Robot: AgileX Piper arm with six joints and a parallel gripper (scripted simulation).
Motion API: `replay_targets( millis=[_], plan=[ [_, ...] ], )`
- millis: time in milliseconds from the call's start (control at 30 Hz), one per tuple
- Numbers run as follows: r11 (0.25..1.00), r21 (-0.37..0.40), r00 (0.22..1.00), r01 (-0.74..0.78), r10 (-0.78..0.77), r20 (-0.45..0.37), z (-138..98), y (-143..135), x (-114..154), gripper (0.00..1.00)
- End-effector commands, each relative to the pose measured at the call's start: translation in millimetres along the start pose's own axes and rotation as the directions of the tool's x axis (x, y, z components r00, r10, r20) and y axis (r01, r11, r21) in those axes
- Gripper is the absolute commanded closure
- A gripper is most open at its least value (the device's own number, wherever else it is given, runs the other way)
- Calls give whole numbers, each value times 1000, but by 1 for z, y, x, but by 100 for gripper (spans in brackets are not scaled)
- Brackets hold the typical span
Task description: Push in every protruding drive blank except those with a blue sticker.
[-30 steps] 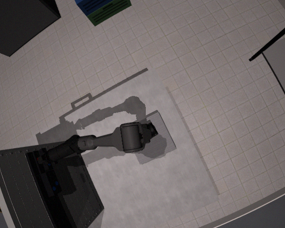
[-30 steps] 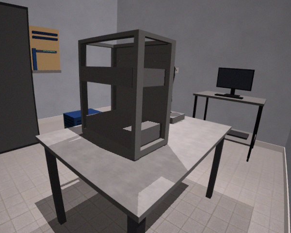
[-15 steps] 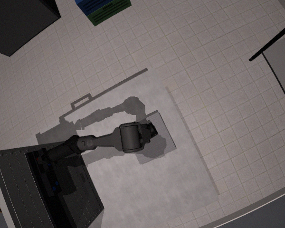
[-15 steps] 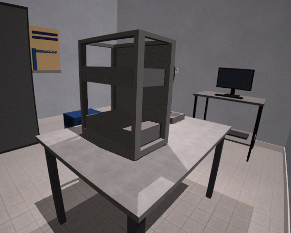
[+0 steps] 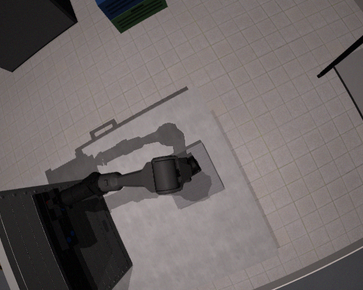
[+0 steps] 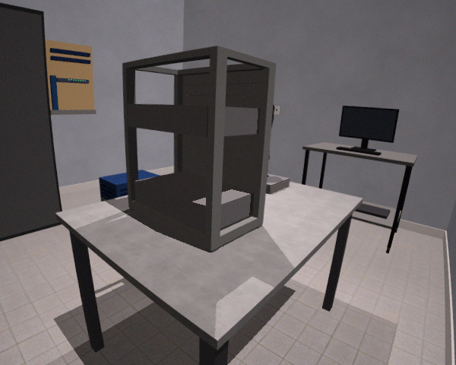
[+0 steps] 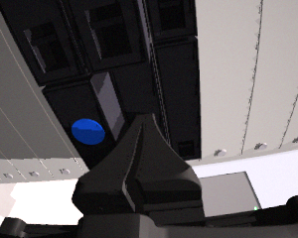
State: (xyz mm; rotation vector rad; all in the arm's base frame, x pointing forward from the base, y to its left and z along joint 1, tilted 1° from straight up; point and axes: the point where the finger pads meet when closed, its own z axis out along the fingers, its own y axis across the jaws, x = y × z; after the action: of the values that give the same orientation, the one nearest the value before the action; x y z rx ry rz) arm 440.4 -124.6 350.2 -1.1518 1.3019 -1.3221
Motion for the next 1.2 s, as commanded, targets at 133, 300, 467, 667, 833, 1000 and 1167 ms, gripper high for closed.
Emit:
replay_targets(
  millis=[133, 300, 467, 667, 833, 1000, 1167],
  plan=[
    [1000, -9, 1000, -3, 3, 0, 5, 5, 0, 100],
    [1000, -9, 1000, -3, 3, 0, 5, 5, 0, 100],
    [1000, -9, 1000, -3, 3, 0, 5, 5, 0, 100],
    [1000, -9, 1000, -3, 3, 0, 8, 6, 0, 100],
    [1000, -9, 1000, -3, 3, 0, 8, 6, 0, 100],
    [1000, -9, 1000, -3, 3, 0, 8, 6, 0, 100],
    [1000, -9, 1000, -3, 3, 0, 10, 6, 0, 100]
  ],
)
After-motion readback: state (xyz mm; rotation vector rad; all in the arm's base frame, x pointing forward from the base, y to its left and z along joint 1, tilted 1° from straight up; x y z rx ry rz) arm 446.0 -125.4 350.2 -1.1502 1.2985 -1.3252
